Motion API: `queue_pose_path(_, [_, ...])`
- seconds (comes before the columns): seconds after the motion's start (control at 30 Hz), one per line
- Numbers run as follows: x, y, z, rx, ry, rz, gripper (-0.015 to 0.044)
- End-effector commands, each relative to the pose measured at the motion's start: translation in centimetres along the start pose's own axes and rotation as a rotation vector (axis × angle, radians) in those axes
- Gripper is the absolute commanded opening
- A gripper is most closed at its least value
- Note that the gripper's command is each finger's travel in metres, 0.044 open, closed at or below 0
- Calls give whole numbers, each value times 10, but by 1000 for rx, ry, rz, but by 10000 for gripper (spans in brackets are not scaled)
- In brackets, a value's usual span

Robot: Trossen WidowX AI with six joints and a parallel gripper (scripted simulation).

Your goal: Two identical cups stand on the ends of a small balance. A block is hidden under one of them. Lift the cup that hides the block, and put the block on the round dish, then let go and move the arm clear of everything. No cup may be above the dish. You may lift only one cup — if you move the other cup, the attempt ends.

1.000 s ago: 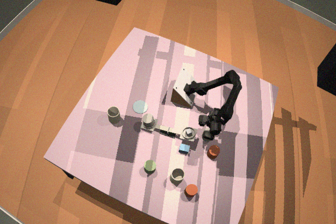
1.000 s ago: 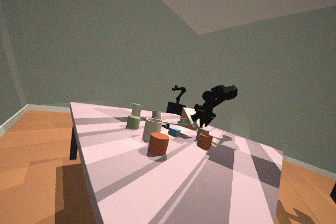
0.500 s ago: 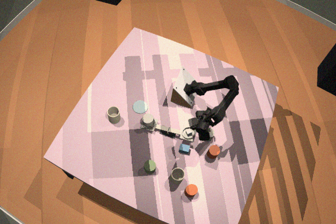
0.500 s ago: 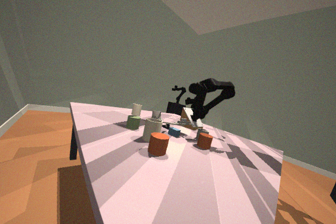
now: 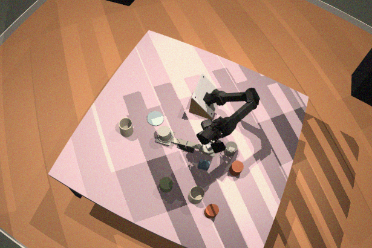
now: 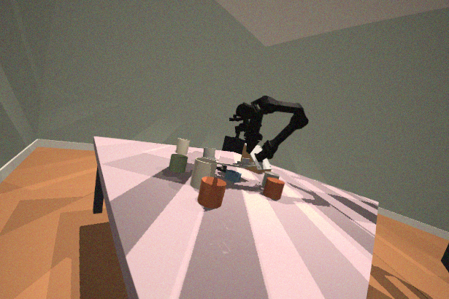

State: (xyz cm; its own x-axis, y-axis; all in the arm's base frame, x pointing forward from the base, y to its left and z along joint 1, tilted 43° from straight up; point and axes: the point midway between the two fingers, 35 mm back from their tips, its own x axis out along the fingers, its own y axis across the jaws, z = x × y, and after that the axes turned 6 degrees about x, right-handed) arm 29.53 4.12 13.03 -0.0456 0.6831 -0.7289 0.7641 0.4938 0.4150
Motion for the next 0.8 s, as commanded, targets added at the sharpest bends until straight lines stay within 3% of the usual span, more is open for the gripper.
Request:
queue_pose_path(0.0, [-1,2,1,-19,-3,0,260])
queue_pose_path(0.77, [40,2,2,-20,-3,1,260])
